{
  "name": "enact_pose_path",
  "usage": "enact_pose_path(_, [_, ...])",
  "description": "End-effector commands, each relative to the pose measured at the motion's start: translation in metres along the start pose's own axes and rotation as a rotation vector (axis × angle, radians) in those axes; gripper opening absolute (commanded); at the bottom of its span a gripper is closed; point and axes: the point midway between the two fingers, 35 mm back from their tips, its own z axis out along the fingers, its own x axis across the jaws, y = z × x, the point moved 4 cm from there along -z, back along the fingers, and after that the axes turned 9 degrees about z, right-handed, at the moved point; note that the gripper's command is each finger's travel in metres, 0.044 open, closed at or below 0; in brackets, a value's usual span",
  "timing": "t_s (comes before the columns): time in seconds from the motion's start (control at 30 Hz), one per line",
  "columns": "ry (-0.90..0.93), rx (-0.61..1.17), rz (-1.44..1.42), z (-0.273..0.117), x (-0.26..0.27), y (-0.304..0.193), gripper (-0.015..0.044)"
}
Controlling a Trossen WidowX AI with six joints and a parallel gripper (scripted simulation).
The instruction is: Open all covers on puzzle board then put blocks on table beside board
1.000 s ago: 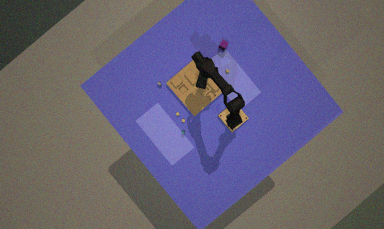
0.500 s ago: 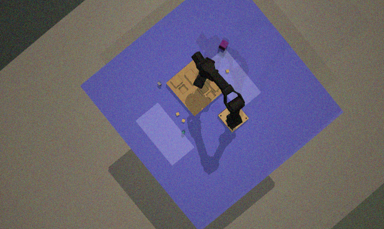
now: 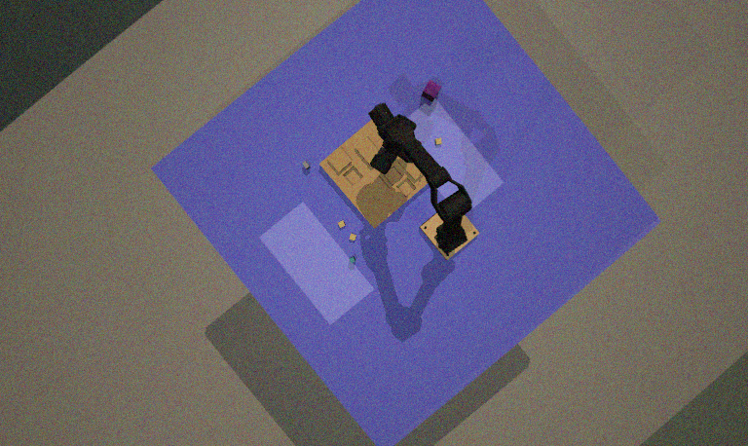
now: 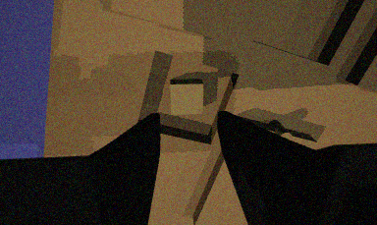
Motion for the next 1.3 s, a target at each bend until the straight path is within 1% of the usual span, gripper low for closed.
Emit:
enact_pose_path(0.0, [0.003,-0.001,0.007,0.002,0.0,0.0,0.0144])
enact_pose_path(1.27, [0.003,-0.001,0.007,0.031,0.0,0.0,0.0144])
